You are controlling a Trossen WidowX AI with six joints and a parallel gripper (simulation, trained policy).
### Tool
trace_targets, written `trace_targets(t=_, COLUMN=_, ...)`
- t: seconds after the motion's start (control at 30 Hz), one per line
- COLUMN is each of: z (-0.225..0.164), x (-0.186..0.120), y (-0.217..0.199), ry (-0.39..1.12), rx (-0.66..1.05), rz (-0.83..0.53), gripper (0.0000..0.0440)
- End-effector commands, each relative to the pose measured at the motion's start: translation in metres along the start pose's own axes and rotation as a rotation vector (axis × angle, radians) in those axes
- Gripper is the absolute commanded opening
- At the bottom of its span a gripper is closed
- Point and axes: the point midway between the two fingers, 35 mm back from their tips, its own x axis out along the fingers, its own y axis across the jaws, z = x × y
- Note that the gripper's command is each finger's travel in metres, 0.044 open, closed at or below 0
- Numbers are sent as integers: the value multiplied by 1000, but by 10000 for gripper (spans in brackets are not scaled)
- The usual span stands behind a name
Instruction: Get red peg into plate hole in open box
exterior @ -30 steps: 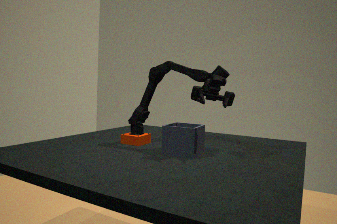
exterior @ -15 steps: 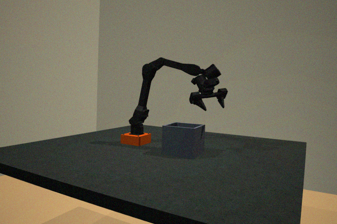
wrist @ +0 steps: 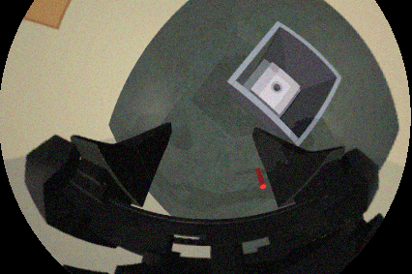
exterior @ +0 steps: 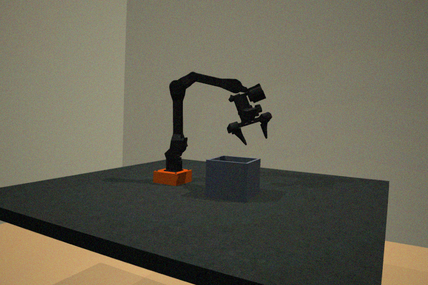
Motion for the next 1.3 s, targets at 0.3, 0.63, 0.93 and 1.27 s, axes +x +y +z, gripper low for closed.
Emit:
trace_targets(t=0.3, z=-85, x=-24, y=-52, ry=271, rx=161, rz=-120, gripper=440)
trace_targets(t=0.63, z=-126, x=-31, y=-96, ry=372, rx=255, rz=-293, gripper=440)
trace_targets(t=0.93, z=-145, x=-24, y=-122, ry=394, rx=283, rz=-409, gripper=440)
trace_targets(t=1.27, z=-157, x=5, y=-140, ry=378, rx=308, rz=-469, gripper=440)
